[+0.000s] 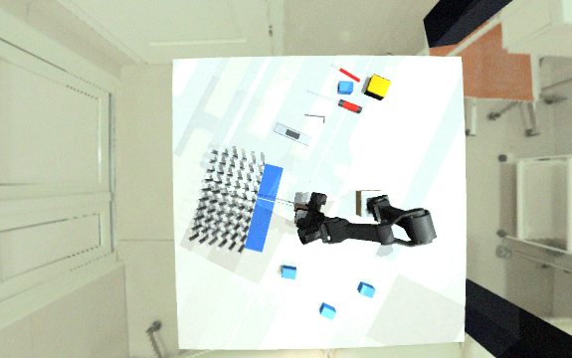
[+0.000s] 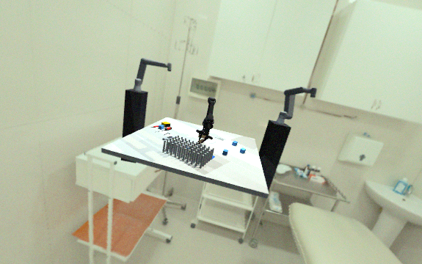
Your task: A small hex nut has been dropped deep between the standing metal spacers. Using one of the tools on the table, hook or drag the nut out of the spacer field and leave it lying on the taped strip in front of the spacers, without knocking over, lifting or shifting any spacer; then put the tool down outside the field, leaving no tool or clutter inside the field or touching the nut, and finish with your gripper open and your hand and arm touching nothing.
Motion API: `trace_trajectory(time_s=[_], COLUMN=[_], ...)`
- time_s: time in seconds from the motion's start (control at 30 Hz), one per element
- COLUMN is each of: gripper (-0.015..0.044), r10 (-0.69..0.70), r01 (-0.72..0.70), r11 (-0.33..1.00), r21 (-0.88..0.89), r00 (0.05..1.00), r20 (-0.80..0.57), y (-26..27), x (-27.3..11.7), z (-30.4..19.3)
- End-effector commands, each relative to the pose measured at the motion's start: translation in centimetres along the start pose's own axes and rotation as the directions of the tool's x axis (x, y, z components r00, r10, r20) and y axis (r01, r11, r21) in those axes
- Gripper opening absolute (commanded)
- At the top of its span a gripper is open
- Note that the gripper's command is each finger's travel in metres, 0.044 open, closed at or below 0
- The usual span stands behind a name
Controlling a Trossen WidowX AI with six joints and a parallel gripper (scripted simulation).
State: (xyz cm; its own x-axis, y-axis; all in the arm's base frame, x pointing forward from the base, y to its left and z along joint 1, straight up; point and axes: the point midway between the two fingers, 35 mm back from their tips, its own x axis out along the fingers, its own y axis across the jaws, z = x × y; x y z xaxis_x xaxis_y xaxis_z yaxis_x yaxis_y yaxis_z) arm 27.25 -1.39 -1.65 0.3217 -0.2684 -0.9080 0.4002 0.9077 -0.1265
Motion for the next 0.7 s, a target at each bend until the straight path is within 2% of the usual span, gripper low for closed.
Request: trace_trajectory(time_s=[0.0,0.67], gripper=[0.0,0.0], r10=[0.007,0.007], r01=[-0.007,-0.007], r11=[1.0,1.0], r21=[0.003,0.003], r00=[1.0,1.0], r20=[0.012,0.013], y=[0.2,0.2], x=[0.0,0.6], z=[0.8,2.2])
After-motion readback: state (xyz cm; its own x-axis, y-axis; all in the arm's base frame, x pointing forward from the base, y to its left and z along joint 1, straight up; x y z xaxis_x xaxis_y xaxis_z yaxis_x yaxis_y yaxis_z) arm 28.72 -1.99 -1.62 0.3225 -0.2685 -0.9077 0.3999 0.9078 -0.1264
